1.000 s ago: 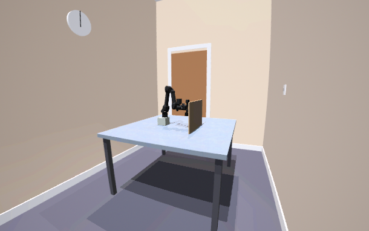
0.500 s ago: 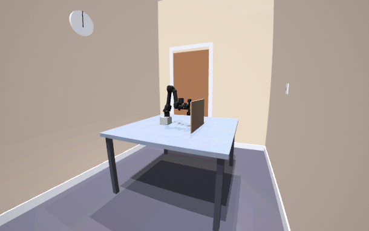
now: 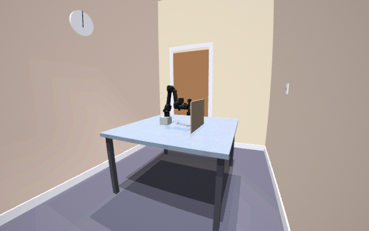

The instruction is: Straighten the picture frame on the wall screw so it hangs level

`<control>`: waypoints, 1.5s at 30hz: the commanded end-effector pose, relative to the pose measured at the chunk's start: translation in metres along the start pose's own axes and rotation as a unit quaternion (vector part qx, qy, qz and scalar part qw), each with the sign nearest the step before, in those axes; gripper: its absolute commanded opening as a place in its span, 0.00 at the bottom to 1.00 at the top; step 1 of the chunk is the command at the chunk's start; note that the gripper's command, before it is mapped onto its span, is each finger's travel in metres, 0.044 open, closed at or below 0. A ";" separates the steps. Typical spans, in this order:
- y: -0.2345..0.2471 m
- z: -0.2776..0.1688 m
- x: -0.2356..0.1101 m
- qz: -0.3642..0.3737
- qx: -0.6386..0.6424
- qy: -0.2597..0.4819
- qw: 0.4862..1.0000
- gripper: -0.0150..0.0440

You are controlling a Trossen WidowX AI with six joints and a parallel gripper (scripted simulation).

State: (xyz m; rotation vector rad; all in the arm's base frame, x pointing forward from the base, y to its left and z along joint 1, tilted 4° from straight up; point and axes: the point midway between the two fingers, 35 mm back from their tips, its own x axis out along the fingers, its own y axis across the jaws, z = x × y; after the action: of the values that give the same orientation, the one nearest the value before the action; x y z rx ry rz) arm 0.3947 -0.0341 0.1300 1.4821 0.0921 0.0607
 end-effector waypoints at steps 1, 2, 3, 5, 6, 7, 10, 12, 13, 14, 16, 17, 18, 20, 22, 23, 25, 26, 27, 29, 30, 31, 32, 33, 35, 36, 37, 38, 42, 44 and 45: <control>0.003 0.001 0.001 0.004 0.000 0.001 1.000 0.25; 0.003 0.001 0.001 0.004 0.000 0.001 1.000 0.25; 0.003 0.001 0.001 0.004 0.000 0.001 1.000 0.25; 0.003 0.001 0.001 0.004 0.000 0.001 1.000 0.25; 0.003 0.001 0.001 0.004 0.000 0.001 1.000 0.25; 0.003 0.001 0.001 0.004 0.000 0.001 1.000 0.25; 0.003 0.002 0.001 0.004 0.000 0.001 1.000 0.25; 0.003 0.003 0.001 0.004 0.000 0.001 1.000 0.25; 0.003 0.004 0.001 0.004 0.000 0.001 1.000 0.25; 0.003 0.004 0.001 0.004 0.000 0.001 1.000 0.25; 0.003 0.005 0.001 0.004 0.000 0.001 1.000 0.25; 0.003 0.005 0.001 0.004 0.000 0.001 1.000 0.25; 0.003 0.006 0.001 0.004 0.000 0.001 1.000 0.25; 0.003 0.006 0.001 0.004 0.000 0.001 1.000 0.25; 0.003 0.006 0.001 0.004 0.000 0.001 1.000 0.25; 0.003 0.006 0.001 0.004 0.000 0.001 1.000 0.25; 0.002 0.006 0.001 0.004 0.000 0.001 1.000 0.25; 0.002 0.006 0.001 0.004 0.000 0.001 1.000 0.25; 0.002 0.006 0.001 0.004 0.000 0.001 1.000 0.25; 0.003 0.006 0.001 0.004 0.000 0.001 1.000 0.25; 0.003 0.006 0.001 0.004 0.000 0.001 1.000 0.25; 0.003 0.005 0.001 0.004 0.000 0.001 1.000 0.25; 0.003 0.005 0.001 0.004 0.000 0.001 1.000 0.25; 0.003 0.005 0.001 0.004 0.000 0.001 1.000 0.25; 0.003 0.005 0.001 0.004 0.000 0.001 1.000 0.25; 0.003 0.005 0.001 0.004 0.000 0.001 1.000 0.25; 0.003 0.005 0.001 0.004 0.000 0.001 1.000 0.25; 0.003 0.005 0.001 0.004 0.000 0.001 1.000 0.25; 0.002 0.005 0.001 0.004 0.000 0.001 1.000 0.25; 0.002 0.005 0.001 0.004 0.000 0.001 1.000 0.25; 0.001 0.005 0.001 0.004 0.000 0.001 1.000 0.25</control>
State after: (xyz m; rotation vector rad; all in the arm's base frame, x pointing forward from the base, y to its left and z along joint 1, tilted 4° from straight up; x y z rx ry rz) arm 0.3955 -0.0390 0.1299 1.4828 0.0932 0.0606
